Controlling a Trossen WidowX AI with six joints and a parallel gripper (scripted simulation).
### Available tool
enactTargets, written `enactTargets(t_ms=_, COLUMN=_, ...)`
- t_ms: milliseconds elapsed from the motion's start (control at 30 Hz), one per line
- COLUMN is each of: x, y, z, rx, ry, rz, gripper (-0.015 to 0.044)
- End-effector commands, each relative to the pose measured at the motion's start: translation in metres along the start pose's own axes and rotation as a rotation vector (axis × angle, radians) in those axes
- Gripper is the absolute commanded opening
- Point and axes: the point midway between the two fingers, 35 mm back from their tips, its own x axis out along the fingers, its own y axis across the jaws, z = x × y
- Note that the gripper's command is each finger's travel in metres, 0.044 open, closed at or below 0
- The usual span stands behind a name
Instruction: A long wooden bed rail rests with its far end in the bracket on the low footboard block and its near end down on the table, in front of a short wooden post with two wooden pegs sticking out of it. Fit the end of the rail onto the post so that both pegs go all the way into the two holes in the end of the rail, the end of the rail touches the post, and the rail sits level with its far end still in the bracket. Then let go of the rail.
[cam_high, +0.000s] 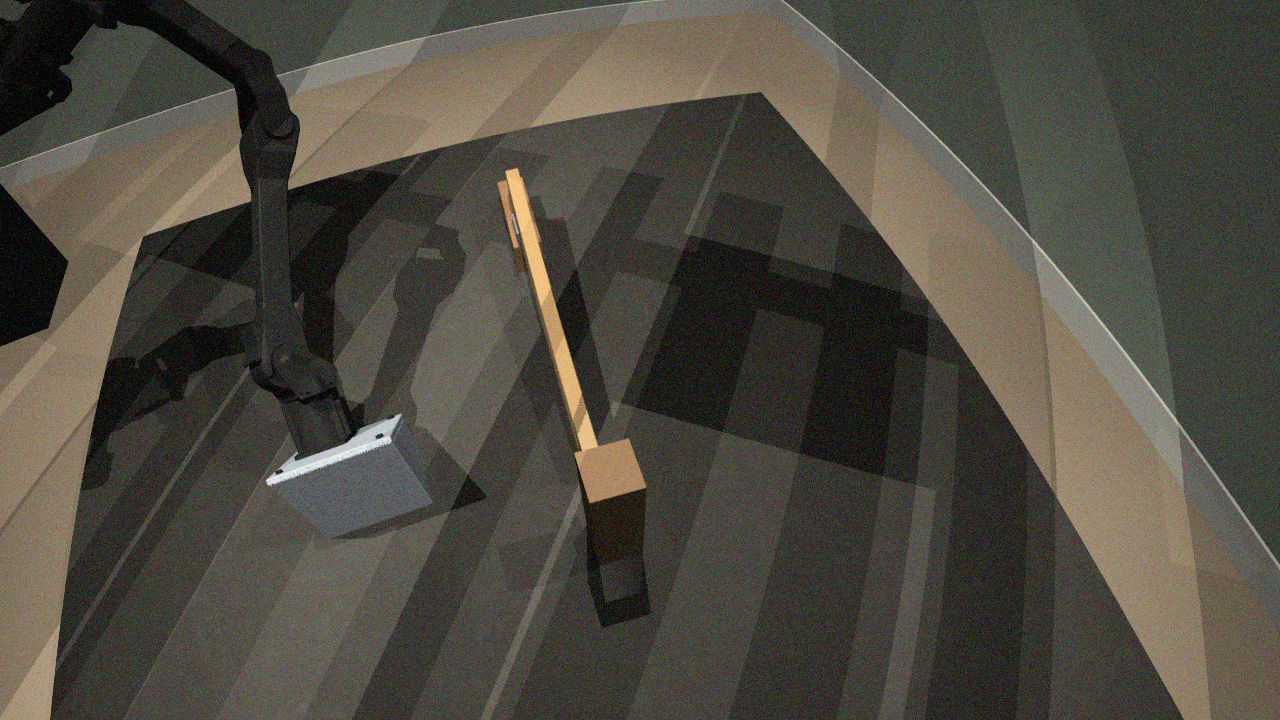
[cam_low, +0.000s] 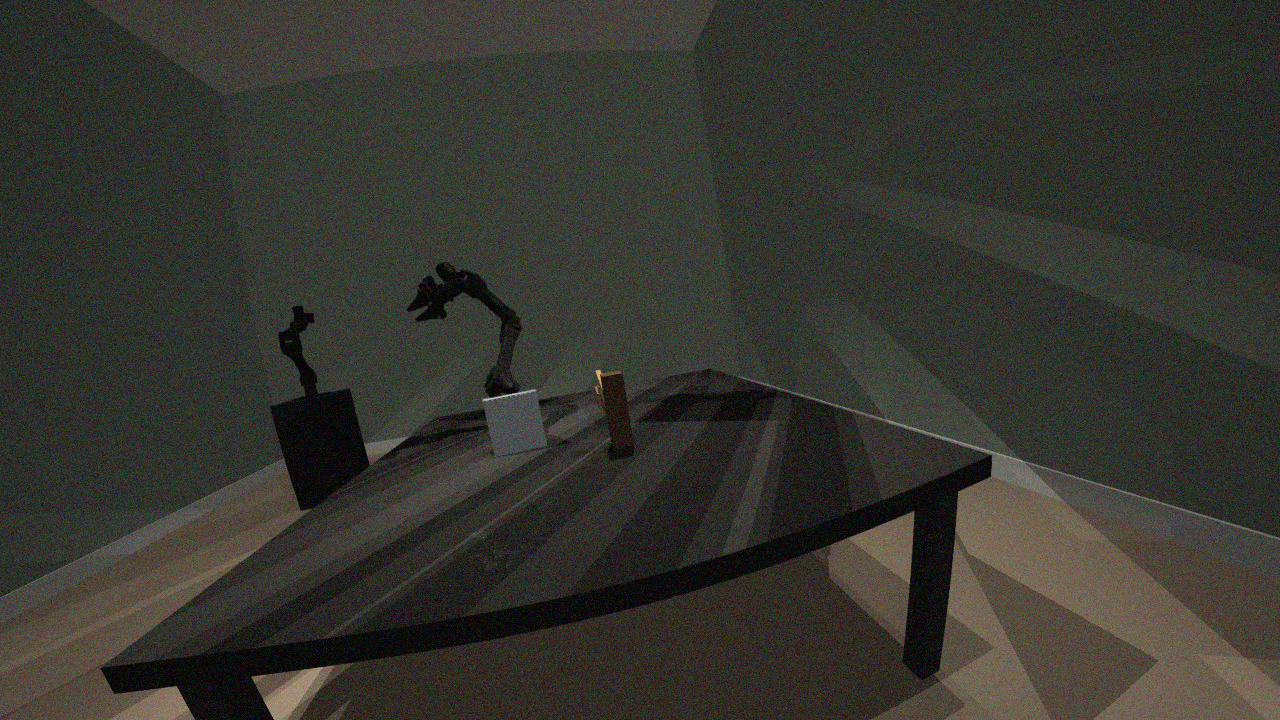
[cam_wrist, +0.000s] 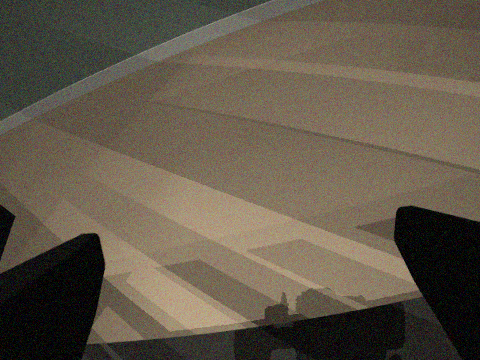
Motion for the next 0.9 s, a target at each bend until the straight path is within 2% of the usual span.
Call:
enactTargets(t_ms=0, x=-0.001, y=0.002, z=0.000, rx=-0.006, ry=-0.003, rz=0.007, gripper=0.0426)
enactTargets(t_ms=100, x=-0.007, y=0.027, z=0.005, rx=-0.093, ry=-0.044, rz=0.101, gripper=0.0440)
enactTargets(t_ms=367, x=-0.013, y=0.148, z=-0.002, rx=-0.529, ry=-0.089, rz=0.433, gripper=0.0440)
enactTargets(t_ms=667, x=-0.069, y=0.279, z=-0.052, rx=-1.053, ry=-0.223, rz=0.811, gripper=0.0440)
enactTargets(t_ms=867, x=-0.109, y=0.329, z=-0.097, rx=-1.316, ry=-0.297, rz=0.959, gripper=0.0440)
